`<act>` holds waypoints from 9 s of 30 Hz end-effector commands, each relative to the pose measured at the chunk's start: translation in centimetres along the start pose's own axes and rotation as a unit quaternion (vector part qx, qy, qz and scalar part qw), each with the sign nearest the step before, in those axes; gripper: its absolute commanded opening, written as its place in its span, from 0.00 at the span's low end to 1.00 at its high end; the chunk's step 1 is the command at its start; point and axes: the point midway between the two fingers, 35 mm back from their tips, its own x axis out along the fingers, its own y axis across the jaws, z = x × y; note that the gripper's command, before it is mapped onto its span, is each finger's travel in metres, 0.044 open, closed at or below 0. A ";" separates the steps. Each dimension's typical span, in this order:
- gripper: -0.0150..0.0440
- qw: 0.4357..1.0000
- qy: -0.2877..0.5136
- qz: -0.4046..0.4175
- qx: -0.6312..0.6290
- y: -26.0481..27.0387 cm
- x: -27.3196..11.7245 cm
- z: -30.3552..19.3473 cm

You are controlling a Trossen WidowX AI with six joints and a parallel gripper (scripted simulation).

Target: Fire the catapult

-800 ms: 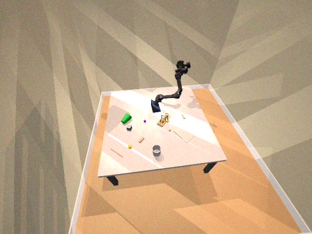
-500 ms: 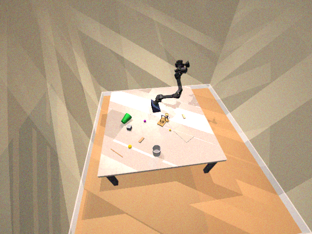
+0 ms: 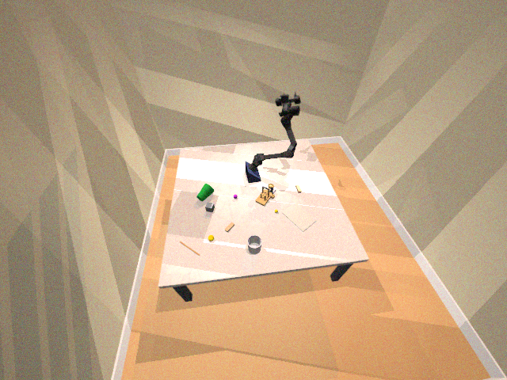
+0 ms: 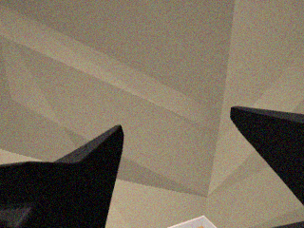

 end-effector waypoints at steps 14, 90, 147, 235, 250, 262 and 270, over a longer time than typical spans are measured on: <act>1.00 0.974 -0.140 0.164 0.075 9.2 -2.9 9.0; 1.00 0.256 -0.304 0.911 -0.109 17.9 -63.9 13.5; 1.00 0.180 0.006 0.824 -0.537 10.9 -73.6 -17.1; 0.25 0.002 -0.256 0.785 -0.564 12.9 -85.3 -11.3; 0.25 0.002 -0.255 0.785 -0.564 13.4 -86.0 -12.8; 0.25 0.002 -0.255 0.785 -0.564 13.9 -86.7 -14.5; 0.25 0.001 -0.255 0.785 -0.565 14.3 -87.0 -15.7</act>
